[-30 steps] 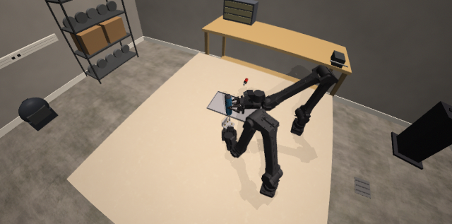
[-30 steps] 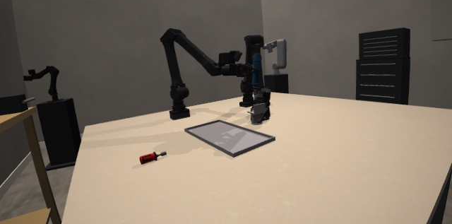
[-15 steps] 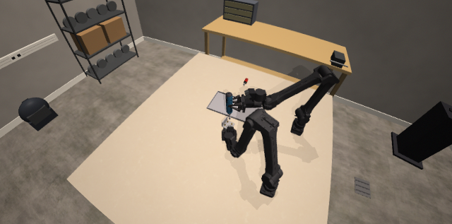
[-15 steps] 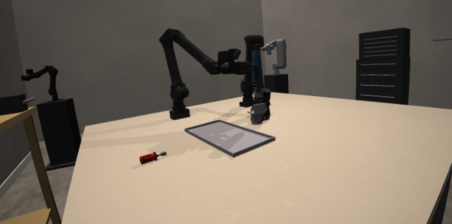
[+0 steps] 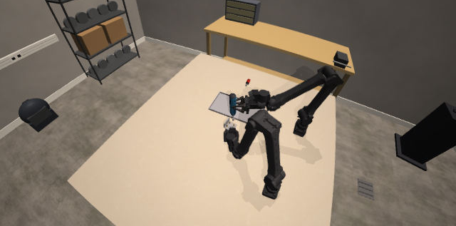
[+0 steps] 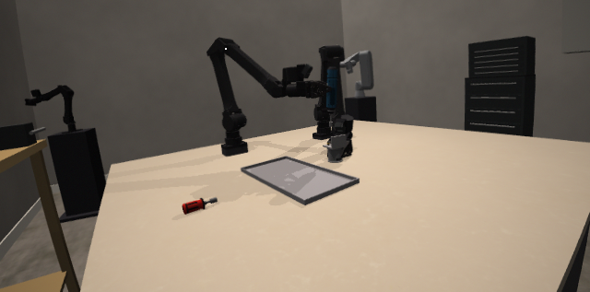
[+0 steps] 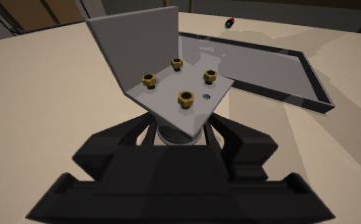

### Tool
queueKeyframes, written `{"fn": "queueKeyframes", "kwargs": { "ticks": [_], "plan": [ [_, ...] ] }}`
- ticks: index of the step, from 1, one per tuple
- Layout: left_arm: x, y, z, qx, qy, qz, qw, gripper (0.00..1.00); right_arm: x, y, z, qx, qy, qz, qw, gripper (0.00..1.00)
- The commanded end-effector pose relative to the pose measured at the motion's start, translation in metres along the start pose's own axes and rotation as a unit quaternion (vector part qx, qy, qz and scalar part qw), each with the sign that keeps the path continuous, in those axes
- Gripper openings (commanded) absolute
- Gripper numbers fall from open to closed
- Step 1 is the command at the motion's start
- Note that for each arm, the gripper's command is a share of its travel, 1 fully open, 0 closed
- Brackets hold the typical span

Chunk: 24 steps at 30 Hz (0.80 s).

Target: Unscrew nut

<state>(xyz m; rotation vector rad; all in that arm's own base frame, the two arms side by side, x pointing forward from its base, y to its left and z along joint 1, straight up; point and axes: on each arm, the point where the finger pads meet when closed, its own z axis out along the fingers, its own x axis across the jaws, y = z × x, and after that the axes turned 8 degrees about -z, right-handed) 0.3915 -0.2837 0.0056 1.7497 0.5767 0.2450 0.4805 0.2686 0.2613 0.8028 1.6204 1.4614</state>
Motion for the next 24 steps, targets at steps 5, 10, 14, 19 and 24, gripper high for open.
{"fn": "queueKeyframes", "kwargs": {
  "ticks": [5, 10, 14, 19, 24],
  "plan": [
    [-0.006, 0.014, 0.002, -0.018, -0.005, 0.013, 1.0, 0.59, -0.013, 0.065, 0.001, -0.068, -0.012, 0.005, 0.998, 0.42],
    [-0.006, 0.014, 0.002, -0.018, -0.005, 0.013, 1.0, 0.59, -0.009, 0.037, -0.012, -0.043, -0.009, 0.005, 0.999, 0.42],
    [-0.006, 0.014, 0.002, -0.018, -0.005, 0.013, 1.0, 0.59, -0.012, 0.06, -0.009, -0.064, -0.012, 0.005, 0.998, 0.42],
    [-0.006, 0.014, 0.002, -0.018, -0.005, 0.013, 1.0, 0.59, -0.008, 0.035, -0.022, -0.039, -0.008, 0.005, 0.999, 0.42],
    [-0.006, 0.014, 0.002, -0.018, -0.005, 0.013, 1.0, 0.59, -0.013, 0.064, -0.014, -0.068, -0.012, 0.005, 0.998, 0.42]
  ]
}}
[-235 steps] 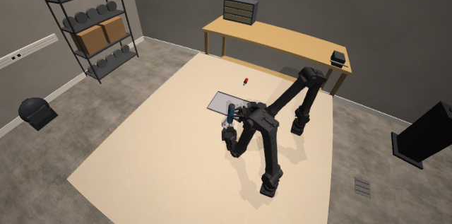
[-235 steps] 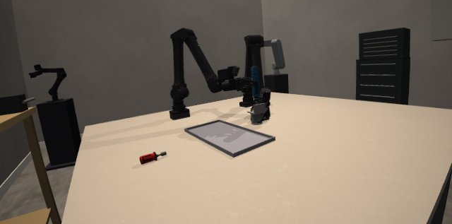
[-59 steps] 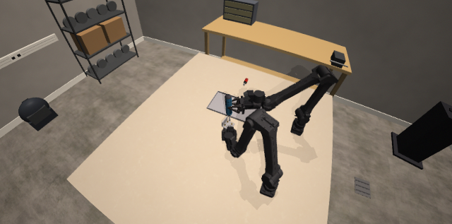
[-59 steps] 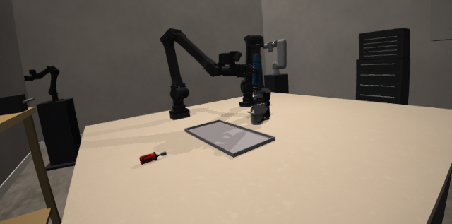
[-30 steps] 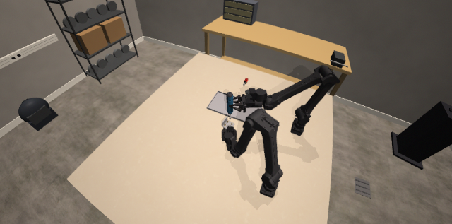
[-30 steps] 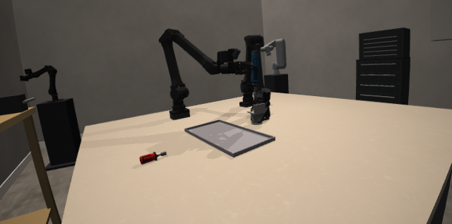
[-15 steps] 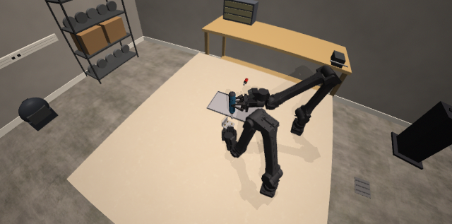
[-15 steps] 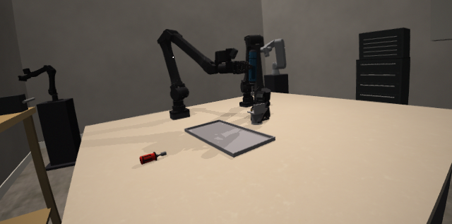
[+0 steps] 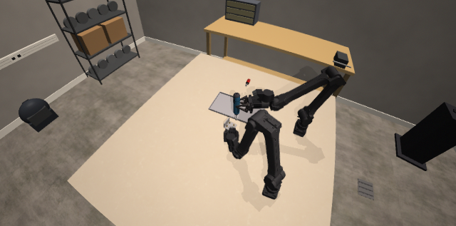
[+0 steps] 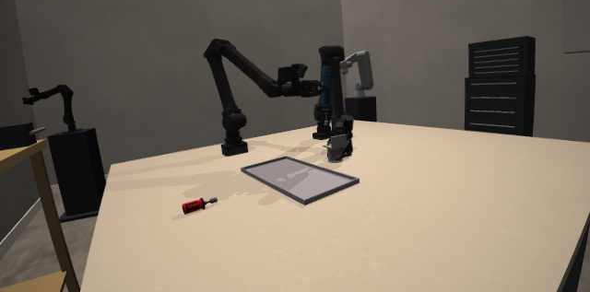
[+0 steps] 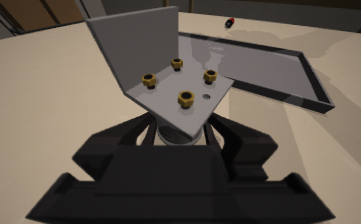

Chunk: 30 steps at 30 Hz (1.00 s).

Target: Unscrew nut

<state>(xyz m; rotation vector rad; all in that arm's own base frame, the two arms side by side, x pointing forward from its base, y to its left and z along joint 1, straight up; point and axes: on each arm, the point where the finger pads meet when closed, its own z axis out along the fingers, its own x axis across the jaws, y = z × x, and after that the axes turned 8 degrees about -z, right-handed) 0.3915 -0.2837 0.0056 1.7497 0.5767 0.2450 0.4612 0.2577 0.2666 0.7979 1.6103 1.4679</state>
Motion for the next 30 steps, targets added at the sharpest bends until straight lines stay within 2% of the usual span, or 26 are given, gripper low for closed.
{"fn": "queueKeyframes", "kwargs": {
  "ticks": [1, 5, 8, 10, 11, 12, 13, 17, 19, 21, 22, 25, 28, 29, 30],
  "plan": [
    [-0.006, 0.014, 0.002, -0.018, -0.005, 0.013, 1.0, 0.59, -0.012, 0.059, 0.008, -0.062, -0.011, 0.005, 0.998, 0.42],
    [-0.006, 0.014, 0.002, -0.018, -0.005, 0.013, 1.0, 0.59, -0.007, 0.025, -0.008, -0.03, -0.007, 0.005, 1.0, 0.42],
    [-0.006, 0.014, 0.002, -0.018, -0.005, 0.013, 1.0, 0.59, -0.01, 0.05, -0.003, -0.051, -0.01, 0.005, 0.999, 0.42],
    [-0.006, 0.014, 0.002, -0.018, -0.005, 0.013, 1.0, 0.59, -0.007, 0.027, -0.014, -0.034, -0.007, 0.005, 0.999, 0.42],
    [-0.006, 0.014, 0.002, -0.018, -0.005, 0.013, 1.0, 0.59, -0.007, 0.025, -0.016, -0.031, -0.007, 0.005, 0.999, 0.42],
    [-0.006, 0.014, 0.002, -0.018, -0.005, 0.013, 1.0, 0.59, -0.007, 0.031, -0.015, -0.035, -0.007, 0.005, 0.999, 0.42],
    [-0.006, 0.014, 0.002, -0.018, -0.005, 0.013, 1.0, 0.59, -0.011, 0.057, -0.006, -0.058, -0.011, 0.005, 0.998, 0.42],
    [-0.006, 0.014, 0.002, -0.018, -0.005, 0.013, 1.0, 0.59, -0.011, 0.059, -0.006, -0.062, -0.011, 0.005, 0.998, 0.42],
    [-0.006, 0.014, 0.002, -0.018, -0.005, 0.013, 1.0, 0.59, -0.01, 0.053, -0.01, -0.057, -0.01, 0.005, 0.998, 0.42],
    [-0.006, 0.014, 0.002, -0.018, -0.005, 0.013, 1.0, 0.59, -0.007, 0.026, -0.021, -0.031, -0.007, 0.005, 0.999, 0.42],
    [-0.006, 0.014, 0.002, -0.018, -0.005, 0.013, 1.0, 0.59, -0.006, 0.024, -0.023, -0.027, -0.006, 0.005, 1.0, 0.42],
    [-0.006, 0.014, 0.002, -0.018, -0.005, 0.013, 1.0, 0.59, -0.01, 0.048, -0.019, -0.052, -0.009, 0.005, 0.999, 0.42],
    [-0.006, 0.014, 0.002, -0.018, -0.005, 0.013, 1.0, 0.59, -0.006, 0.024, -0.031, -0.03, -0.006, 0.005, 1.0, 0.42],
    [-0.006, 0.014, 0.002, -0.018, -0.005, 0.013, 1.0, 0.59, -0.007, 0.032, -0.029, -0.035, -0.007, 0.005, 0.999, 0.42],
    [-0.006, 0.014, 0.002, -0.018, -0.005, 0.013, 1.0, 0.59, -0.01, 0.056, -0.02, -0.057, -0.01, 0.005, 0.998, 0.42]
  ]
}}
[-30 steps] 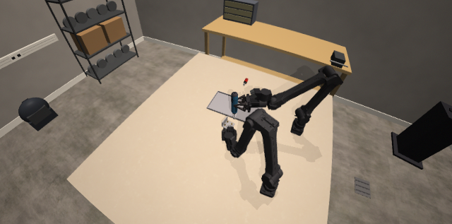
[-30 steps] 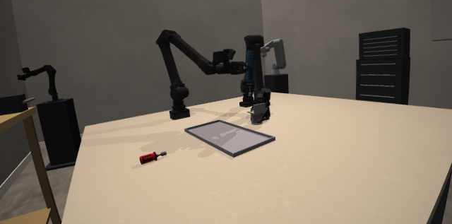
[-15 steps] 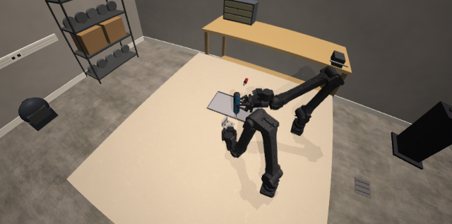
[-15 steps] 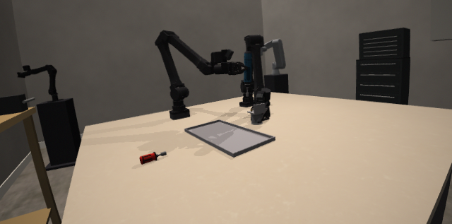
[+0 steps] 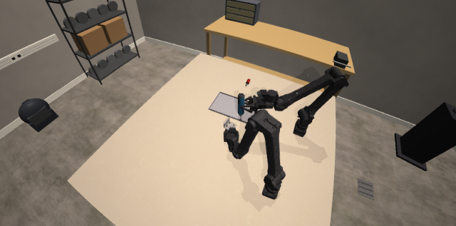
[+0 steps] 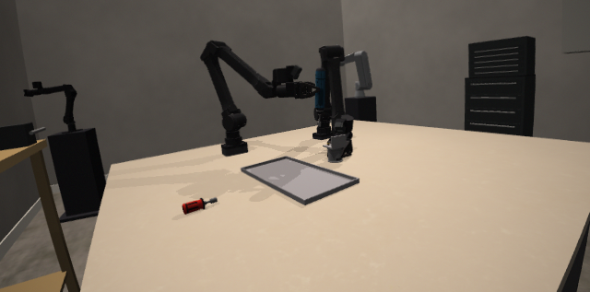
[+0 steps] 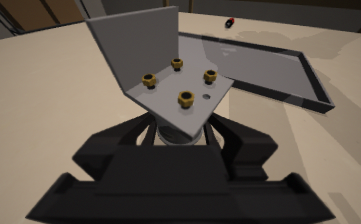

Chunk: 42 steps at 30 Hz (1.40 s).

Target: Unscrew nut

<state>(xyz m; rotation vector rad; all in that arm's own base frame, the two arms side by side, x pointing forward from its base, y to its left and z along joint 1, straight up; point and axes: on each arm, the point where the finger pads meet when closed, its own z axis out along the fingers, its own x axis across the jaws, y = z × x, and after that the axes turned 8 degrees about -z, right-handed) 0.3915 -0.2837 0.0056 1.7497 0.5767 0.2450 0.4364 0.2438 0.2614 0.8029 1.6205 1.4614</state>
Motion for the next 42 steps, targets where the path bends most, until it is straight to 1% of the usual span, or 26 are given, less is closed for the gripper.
{"fn": "queueKeyframes", "kwargs": {
  "ticks": [1, 9, 14, 18, 27, 38, 39, 40, 42],
  "plan": [
    [-0.006, 0.014, 0.002, -0.018, -0.005, 0.013, 1.0, 0.59, -0.011, 0.063, 0.007, -0.066, -0.011, 0.005, 0.998, 0.42],
    [-0.006, 0.014, 0.002, -0.018, -0.005, 0.013, 1.0, 0.59, -0.011, 0.062, 0.004, -0.066, -0.011, 0.005, 0.998, 0.42],
    [-0.006, 0.014, 0.002, -0.018, -0.005, 0.013, 1.0, 0.59, -0.007, 0.036, -0.005, -0.041, -0.008, 0.005, 0.999, 0.42],
    [-0.006, 0.014, 0.002, -0.018, -0.005, 0.013, 1.0, 0.59, -0.011, 0.059, 0.001, -0.063, -0.011, 0.005, 0.998, 0.42],
    [-0.006, 0.014, 0.002, -0.018, -0.005, 0.013, 1.0, 0.59, -0.013, 0.057, 0.001, -0.056, -0.012, 0.006, 0.998, 0.42],
    [-0.006, 0.014, 0.002, -0.018, -0.005, 0.013, 1.0, 0.59, -0.015, 0.06, 0.001, -0.06, -0.014, 0.006, 0.998, 0.42],
    [-0.006, 0.014, 0.002, -0.018, -0.005, 0.013, 1.0, 0.59, -0.018, 0.054, 0.004, -0.044, -0.016, 0.01, 0.999, 0.42],
    [-0.006, 0.014, 0.002, -0.018, -0.005, 0.013, 1.0, 0.59, -0.022, 0.051, 0.005, -0.039, -0.019, 0.013, 0.999, 0.42],
    [-0.006, 0.014, 0.002, -0.018, -0.005, 0.013, 1.0, 0.59, -0.028, 0.031, 0.013, -0.012, -0.024, 0.018, 0.999, 0.42]
  ]
}}
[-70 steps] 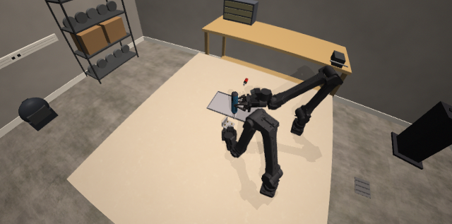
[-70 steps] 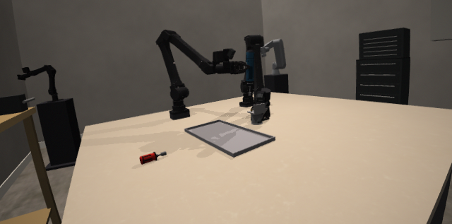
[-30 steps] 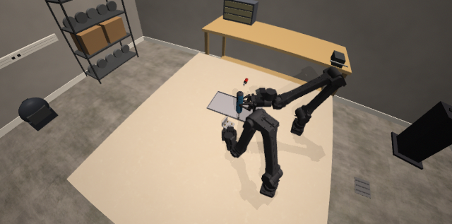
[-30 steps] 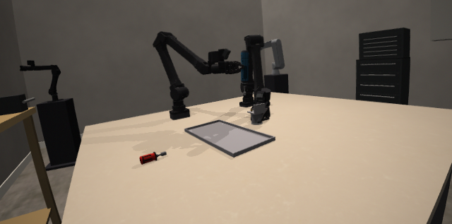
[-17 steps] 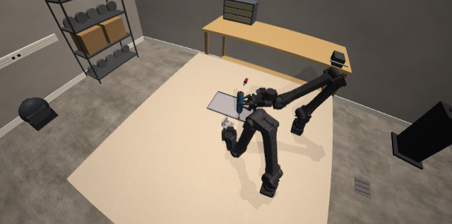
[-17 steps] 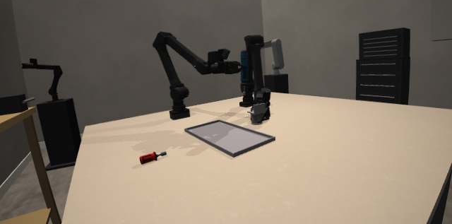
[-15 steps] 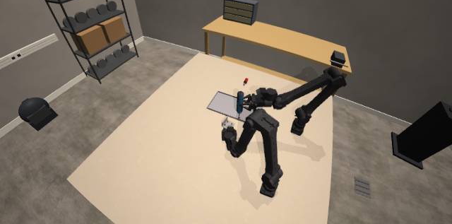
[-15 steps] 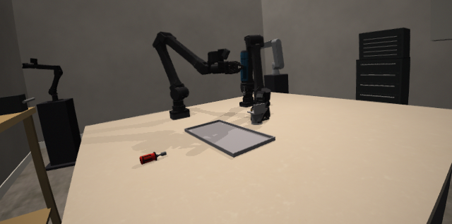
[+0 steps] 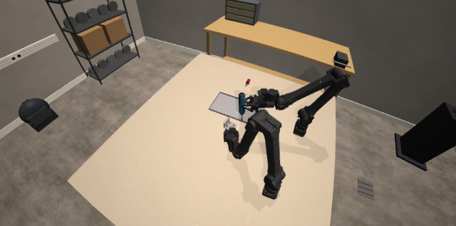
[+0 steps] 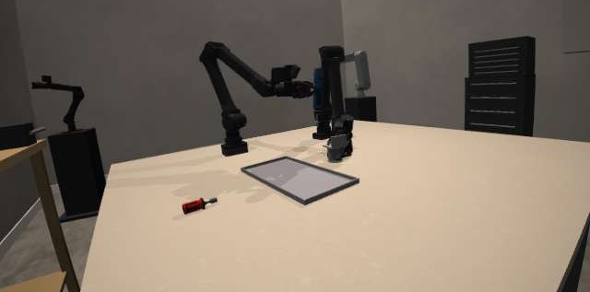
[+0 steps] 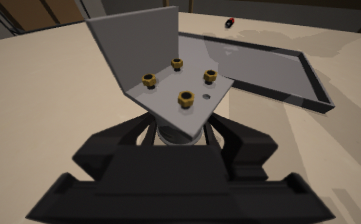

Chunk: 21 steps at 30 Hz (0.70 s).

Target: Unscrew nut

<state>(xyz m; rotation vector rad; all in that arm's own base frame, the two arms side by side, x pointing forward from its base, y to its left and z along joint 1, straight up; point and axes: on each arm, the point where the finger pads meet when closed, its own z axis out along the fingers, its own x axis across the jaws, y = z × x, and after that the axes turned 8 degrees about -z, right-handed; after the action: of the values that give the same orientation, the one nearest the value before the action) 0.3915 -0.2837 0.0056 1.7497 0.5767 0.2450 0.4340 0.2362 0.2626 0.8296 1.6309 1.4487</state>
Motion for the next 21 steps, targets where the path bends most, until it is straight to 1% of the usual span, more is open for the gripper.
{"fn": "queueKeyframes", "kwargs": {
  "ticks": [1, 4, 6, 8, 10, 11, 13, 14, 21],
  "plan": [
    [-0.006, 0.014, 0.002, -0.018, -0.005, 0.013, 1.0, 0.59, -0.025, 0.029, 0.02, -0.017, -0.023, 0.016, 0.999, 0.42],
    [-0.006, 0.014, 0.002, -0.018, -0.005, 0.013, 1.0, 0.59, -0.036, 0.021, 0.024, 0.001, -0.032, 0.024, 0.999, 0.42],
    [-0.006, 0.014, 0.002, -0.018, -0.005, 0.013, 1.0, 0.59, -0.044, 0.021, 0.025, 0.007, -0.039, 0.029, 0.999, 0.42],
    [-0.006, 0.014, 0.002, -0.018, -0.005, 0.013, 1.0, 0.59, -0.051, 0.011, 0.03, 0.025, -0.045, 0.035, 0.998, 0.42],
    [-0.006, 0.014, 0.002, -0.018, -0.005, 0.013, 1.0, 0.59, -0.053, 0.03, 0.027, -0.002, -0.047, 0.034, 0.998, 0.42],
    [-0.006, 0.014, 0.002, -0.018, -0.005, 0.013, 1.0, 0.59, -0.045, 0.034, 0.026, -0.006, -0.039, 0.033, 0.999, 0.42],
    [-0.006, 0.014, 0.002, -0.018, -0.005, 0.013, 1.0, 0.59, -0.045, 0.034, 0.026, -0.006, -0.039, 0.033, 0.999, 0.42],
    [-0.006, 0.014, 0.002, -0.018, -0.005, 0.013, 1.0, 0.59, -0.056, 0.01, 0.031, 0.027, -0.049, 0.038, 0.998, 0.42],
    [-0.006, 0.014, 0.002, -0.018, -0.005, 0.013, 1.0, 0.59, -0.084, -0.005, 0.035, 0.065, -0.074, 0.061, 0.993, 0.42]
  ]
}}
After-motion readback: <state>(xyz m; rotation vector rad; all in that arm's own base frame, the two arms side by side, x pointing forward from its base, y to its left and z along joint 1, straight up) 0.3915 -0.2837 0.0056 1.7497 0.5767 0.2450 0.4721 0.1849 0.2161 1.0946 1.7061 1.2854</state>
